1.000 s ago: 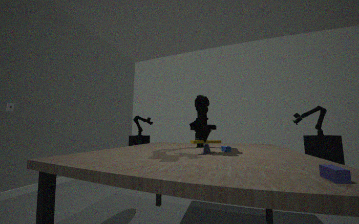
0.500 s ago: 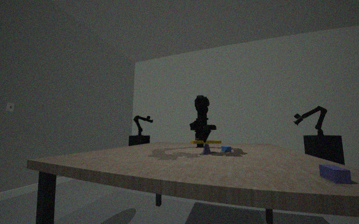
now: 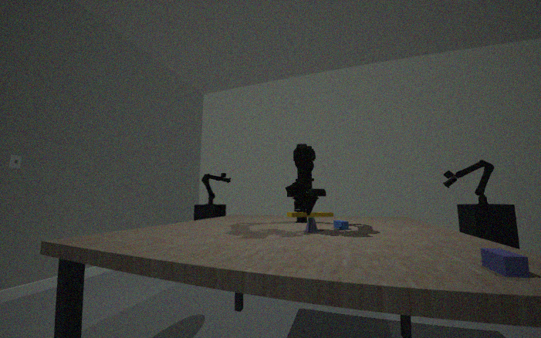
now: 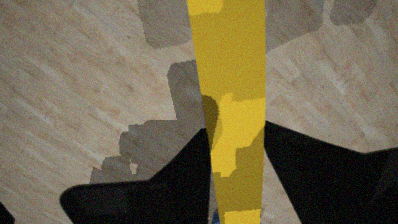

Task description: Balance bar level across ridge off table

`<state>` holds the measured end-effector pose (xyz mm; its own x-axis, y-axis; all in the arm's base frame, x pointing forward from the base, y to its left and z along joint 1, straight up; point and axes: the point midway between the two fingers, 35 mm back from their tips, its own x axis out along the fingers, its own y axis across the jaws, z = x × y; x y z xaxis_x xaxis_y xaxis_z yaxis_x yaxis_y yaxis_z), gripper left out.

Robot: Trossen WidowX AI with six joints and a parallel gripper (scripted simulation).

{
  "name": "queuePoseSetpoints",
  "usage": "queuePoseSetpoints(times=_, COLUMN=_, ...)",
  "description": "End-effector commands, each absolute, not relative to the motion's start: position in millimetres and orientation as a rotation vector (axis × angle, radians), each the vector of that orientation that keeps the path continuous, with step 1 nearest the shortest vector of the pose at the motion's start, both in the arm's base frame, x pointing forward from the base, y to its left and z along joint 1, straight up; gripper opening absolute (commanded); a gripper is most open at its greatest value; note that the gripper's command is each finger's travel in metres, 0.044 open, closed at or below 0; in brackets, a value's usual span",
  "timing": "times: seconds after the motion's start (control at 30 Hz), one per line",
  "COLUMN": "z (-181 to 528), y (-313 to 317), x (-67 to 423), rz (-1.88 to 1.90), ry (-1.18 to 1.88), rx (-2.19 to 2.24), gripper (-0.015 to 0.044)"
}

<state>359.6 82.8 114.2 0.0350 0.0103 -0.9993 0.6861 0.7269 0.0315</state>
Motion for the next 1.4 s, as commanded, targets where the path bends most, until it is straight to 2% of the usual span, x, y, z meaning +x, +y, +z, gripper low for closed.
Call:
queuePoseSetpoints(times=0.0, z=113.4, y=82.5, x=359.6, rz=-0.576, ry=1.458, rx=0.608, gripper=0.0)
queuePoseSetpoints(times=1.37, z=109.8, y=82.3, x=359.5, rz=-0.576, ry=1.458, rx=0.608, gripper=0.0)
